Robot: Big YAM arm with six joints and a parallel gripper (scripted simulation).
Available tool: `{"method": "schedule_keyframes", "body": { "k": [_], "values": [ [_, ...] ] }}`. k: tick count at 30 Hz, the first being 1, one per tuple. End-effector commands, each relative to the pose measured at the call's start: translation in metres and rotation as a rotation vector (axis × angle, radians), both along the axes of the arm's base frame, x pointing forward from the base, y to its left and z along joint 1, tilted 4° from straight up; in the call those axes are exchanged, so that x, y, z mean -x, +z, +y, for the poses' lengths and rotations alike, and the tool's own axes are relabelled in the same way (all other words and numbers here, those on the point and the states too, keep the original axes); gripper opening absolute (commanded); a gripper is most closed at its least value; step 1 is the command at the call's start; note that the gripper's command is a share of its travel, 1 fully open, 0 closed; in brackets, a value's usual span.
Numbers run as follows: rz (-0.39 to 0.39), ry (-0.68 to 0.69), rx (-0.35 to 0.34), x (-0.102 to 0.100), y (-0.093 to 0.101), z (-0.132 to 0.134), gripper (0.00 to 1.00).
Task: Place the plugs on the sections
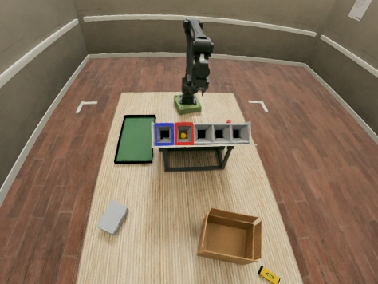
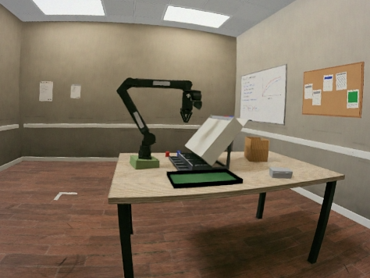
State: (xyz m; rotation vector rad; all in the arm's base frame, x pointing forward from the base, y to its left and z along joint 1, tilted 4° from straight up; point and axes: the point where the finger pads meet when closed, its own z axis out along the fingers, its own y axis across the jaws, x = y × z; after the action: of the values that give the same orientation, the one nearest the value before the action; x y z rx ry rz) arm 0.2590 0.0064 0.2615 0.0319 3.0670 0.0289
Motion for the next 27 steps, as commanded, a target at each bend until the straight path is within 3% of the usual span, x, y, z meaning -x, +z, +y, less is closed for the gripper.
{"method": "schedule_keyframes", "body": {
  "k": [1,14,15,27],
  "values": [
    [-0.016,-0.001,0.0,-0.0026,0.0053,-0.0001,0.59],
    [-0.016,-0.001,0.0,-0.0026,0.0053,-0.0001,0.59],
    [-0.016,-0.001,0.0,-0.0026,0.0053,-0.0001,0.87],
    [-0.016,-0.001,0.0,-0.0026,0.0053,-0.0001,0.87]
  ]
}}
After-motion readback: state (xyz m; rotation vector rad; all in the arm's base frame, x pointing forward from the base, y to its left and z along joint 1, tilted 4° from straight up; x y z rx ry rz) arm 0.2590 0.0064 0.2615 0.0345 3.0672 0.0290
